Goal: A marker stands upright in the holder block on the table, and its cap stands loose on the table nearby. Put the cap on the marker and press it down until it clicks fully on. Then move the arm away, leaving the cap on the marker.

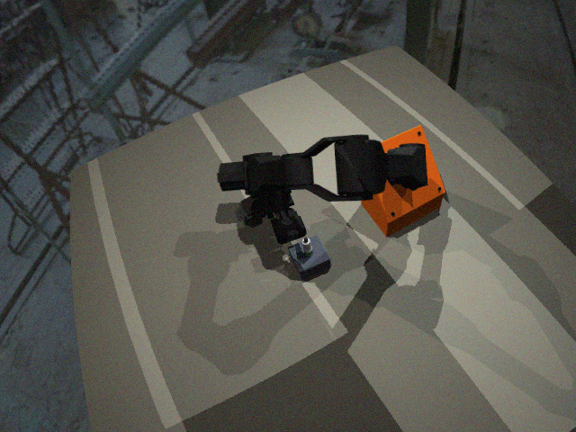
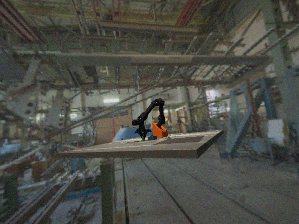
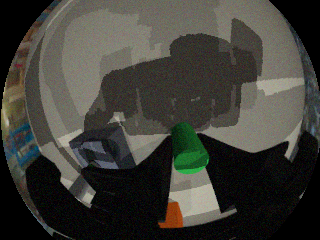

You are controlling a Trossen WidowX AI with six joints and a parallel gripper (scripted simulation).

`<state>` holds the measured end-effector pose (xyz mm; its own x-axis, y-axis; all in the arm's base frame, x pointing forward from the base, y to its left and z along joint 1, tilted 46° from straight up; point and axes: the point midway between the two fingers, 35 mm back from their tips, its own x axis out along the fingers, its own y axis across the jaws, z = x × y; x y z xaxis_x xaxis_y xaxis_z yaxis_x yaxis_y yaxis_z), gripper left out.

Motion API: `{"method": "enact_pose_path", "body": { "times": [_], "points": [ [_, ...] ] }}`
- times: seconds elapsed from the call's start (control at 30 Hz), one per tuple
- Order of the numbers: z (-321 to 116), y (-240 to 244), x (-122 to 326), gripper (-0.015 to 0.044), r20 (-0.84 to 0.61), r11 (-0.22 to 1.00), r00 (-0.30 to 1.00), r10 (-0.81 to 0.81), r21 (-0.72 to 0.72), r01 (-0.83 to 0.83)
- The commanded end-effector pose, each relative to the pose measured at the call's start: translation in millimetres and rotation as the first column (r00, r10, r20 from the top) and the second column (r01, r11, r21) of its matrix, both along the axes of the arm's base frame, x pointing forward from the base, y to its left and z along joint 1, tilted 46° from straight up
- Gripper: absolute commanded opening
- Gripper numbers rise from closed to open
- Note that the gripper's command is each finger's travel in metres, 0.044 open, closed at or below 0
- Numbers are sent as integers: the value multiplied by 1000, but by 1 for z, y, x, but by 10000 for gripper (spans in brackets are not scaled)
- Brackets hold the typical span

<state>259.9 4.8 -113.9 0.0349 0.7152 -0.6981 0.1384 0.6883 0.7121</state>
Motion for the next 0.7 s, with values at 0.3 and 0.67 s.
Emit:
{"method": "enact_pose_path", "body": {
  "times": [0.3,0.67],
  "points": [
    [9,-11,1,0,-5,1000,1000,-6,1,6],
    [32,-35,0,0,-5,1000,1000,-6,0,6]
  ]
}}
